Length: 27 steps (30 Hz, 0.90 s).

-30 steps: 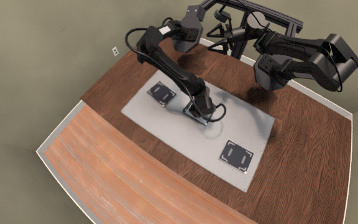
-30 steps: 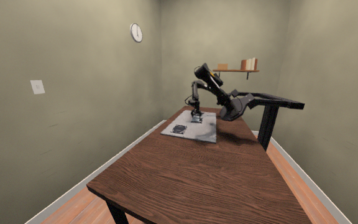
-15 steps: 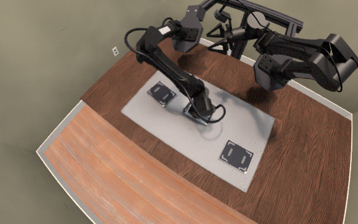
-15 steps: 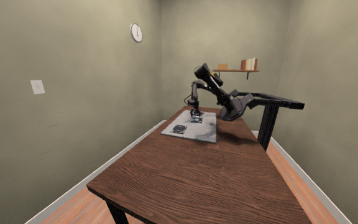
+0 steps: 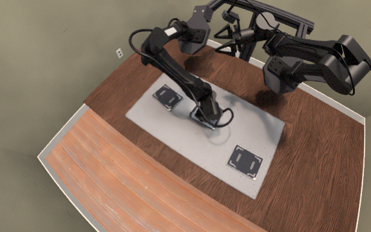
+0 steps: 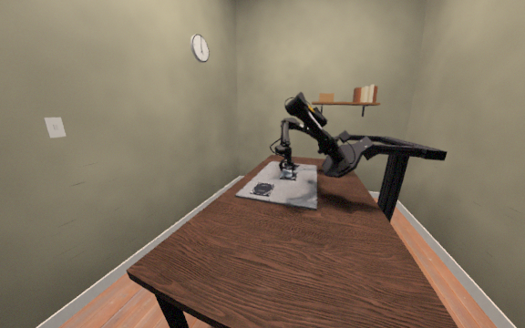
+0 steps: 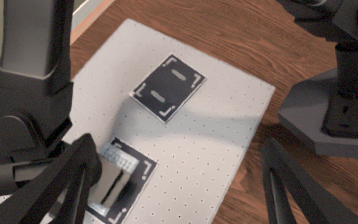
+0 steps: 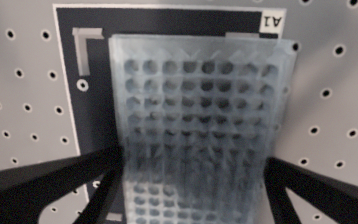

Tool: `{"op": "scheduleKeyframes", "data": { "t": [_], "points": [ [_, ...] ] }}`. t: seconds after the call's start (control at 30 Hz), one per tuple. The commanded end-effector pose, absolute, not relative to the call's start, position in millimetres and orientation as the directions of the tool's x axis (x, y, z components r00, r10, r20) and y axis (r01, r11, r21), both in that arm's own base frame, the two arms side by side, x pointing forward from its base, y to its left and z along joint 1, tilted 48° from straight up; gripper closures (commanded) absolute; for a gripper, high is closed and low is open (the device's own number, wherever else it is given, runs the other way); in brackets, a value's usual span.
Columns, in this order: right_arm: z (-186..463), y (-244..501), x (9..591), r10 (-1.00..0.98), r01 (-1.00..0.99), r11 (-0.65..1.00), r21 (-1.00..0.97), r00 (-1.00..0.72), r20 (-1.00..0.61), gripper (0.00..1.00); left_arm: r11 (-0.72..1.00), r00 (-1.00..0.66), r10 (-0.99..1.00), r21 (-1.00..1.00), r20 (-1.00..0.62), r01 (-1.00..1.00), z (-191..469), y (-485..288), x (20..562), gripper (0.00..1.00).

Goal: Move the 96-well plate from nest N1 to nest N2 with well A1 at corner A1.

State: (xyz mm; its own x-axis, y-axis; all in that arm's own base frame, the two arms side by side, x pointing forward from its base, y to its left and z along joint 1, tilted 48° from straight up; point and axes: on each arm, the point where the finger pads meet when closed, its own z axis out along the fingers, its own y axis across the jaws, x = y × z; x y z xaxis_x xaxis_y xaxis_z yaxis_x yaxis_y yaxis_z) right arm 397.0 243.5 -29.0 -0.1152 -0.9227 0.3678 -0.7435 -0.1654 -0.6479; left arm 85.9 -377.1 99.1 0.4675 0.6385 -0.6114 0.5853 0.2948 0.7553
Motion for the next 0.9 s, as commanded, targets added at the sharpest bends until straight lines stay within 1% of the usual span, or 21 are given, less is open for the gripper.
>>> {"op": "scheduleKeyframes", "data": {
  "t": [0.0, 0.87],
  "points": [
    [-30.4, 253.0, 393.4, -0.924, -0.752, -0.174, -0.635, -0.097, 0.369, 0.22, 0.297, 0.477, 0.621, 0.75, -0.622, 0.591, 101.7, -379.4, 80.1, 0.0],
    [-23.1, 256.6, 390.7, -0.926, -0.741, -0.168, -0.65, -0.107, 0.362, 0.22, 0.297, 0.477, 0.621, 0.75, -0.622, 0.591, 101.7, -379.4, 80.1, 0.0]
  ]
}}
